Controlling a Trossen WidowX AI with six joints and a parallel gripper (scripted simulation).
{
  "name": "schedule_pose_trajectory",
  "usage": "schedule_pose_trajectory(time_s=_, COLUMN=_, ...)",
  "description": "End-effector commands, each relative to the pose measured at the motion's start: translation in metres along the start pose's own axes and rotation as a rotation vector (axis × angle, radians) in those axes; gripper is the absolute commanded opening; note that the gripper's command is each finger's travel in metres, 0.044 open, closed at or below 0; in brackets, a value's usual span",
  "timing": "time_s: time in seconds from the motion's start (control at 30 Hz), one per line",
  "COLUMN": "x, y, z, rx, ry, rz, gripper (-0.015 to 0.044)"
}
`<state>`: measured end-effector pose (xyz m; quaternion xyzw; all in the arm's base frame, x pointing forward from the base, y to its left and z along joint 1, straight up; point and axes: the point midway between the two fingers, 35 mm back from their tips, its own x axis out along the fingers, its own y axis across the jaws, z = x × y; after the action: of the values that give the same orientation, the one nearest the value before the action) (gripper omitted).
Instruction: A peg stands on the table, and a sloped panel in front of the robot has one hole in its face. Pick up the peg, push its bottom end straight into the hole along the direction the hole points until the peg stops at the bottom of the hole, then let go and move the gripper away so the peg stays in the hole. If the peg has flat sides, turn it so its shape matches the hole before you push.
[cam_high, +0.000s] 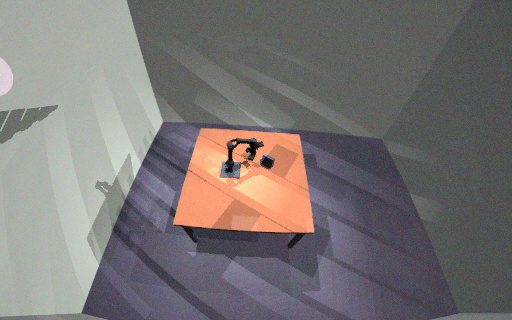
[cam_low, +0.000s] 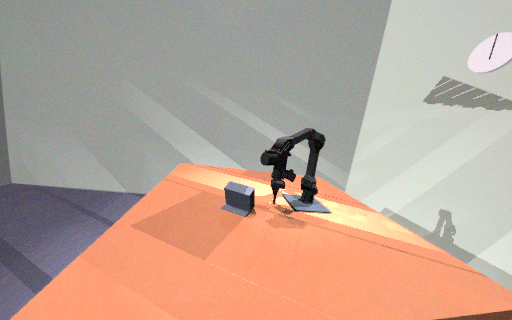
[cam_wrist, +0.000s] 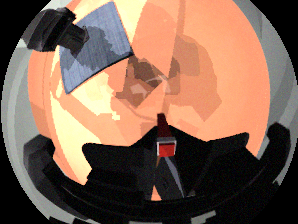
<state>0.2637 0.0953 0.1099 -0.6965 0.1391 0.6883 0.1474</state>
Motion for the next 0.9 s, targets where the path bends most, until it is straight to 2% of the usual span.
schedule_pose_trajectory(time_s=0.0, x=-0.018, y=-0.001, z=-0.001, rx=-0.001, ry=0.01, rz=-0.005, gripper=0.0)
schedule_pose_trajectory(time_s=0.23, x=-0.04, y=0.0, z=0.001, rx=-0.002, ry=0.009, rz=-0.002, gripper=0.0)
schedule_pose_trajectory(time_s=0.87, x=-0.033, y=0.003, z=-0.006, rx=0.127, ry=-0.046, rz=-0.062, gripper=0.0)
